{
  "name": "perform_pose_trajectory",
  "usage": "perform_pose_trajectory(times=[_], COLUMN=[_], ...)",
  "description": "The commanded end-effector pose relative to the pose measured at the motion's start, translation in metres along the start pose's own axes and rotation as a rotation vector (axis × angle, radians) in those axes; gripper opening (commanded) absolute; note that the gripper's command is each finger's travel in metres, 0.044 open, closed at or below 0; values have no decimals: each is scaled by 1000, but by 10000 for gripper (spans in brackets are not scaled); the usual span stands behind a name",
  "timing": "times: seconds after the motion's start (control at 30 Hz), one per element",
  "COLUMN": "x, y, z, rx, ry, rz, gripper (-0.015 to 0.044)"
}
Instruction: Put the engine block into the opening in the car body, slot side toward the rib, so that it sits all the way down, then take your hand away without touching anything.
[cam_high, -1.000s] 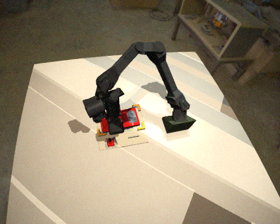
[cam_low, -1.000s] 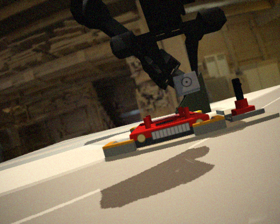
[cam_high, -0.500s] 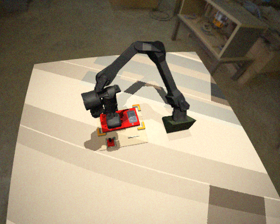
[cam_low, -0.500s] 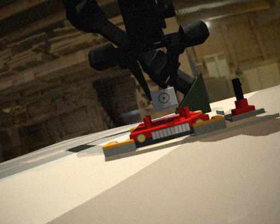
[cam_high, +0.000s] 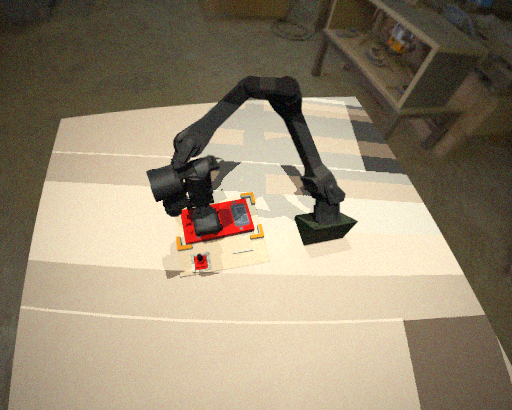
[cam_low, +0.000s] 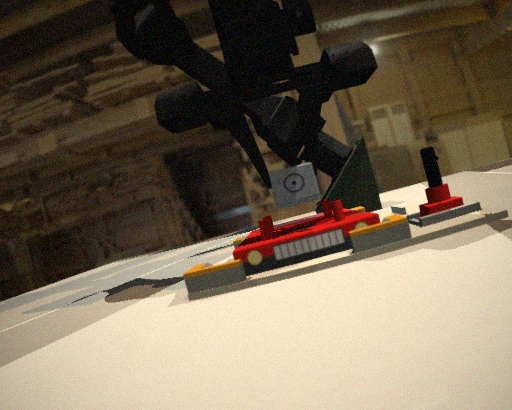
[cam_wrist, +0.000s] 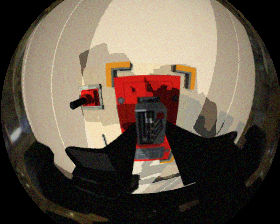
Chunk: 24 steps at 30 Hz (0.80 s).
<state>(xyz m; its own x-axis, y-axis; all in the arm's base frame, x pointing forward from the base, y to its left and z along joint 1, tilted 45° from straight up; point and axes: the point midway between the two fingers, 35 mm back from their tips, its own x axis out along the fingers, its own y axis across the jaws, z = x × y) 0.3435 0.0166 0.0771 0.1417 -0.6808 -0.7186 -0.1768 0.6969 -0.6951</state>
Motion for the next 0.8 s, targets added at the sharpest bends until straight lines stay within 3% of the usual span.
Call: perform_pose_trajectory(times=[0.0,0.77], x=[-1,-2], y=[-1,-2], z=[1,2], rx=[-8,42], ry=[-5,-6], rz=[-5,-4], gripper=[159,159])
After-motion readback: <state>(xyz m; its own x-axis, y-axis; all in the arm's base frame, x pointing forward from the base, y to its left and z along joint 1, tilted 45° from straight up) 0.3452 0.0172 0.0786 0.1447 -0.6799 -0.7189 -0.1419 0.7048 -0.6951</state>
